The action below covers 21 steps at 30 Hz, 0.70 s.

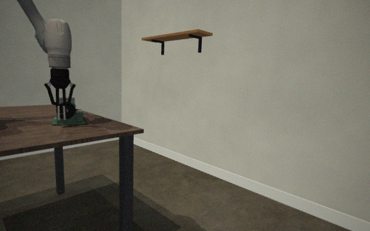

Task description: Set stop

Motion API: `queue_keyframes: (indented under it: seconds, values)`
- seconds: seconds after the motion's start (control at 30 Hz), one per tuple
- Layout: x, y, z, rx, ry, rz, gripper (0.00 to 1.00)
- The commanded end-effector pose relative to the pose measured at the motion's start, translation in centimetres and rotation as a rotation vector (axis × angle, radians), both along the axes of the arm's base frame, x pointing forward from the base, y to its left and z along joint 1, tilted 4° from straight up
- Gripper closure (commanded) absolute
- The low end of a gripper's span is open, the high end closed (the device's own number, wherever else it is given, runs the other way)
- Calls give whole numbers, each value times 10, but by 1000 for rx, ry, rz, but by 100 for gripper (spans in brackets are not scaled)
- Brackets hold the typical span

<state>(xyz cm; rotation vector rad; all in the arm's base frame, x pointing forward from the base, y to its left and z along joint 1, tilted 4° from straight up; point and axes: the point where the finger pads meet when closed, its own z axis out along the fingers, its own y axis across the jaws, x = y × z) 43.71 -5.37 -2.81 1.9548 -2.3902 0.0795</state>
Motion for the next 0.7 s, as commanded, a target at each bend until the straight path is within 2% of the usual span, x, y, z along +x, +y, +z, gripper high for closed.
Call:
queue_keyframes:
  seconds: [0.0,0.67]
  values:
    - [1,0,-1,0,-1,0,96]
    - [6,-1,-4,0,-1,0,96]
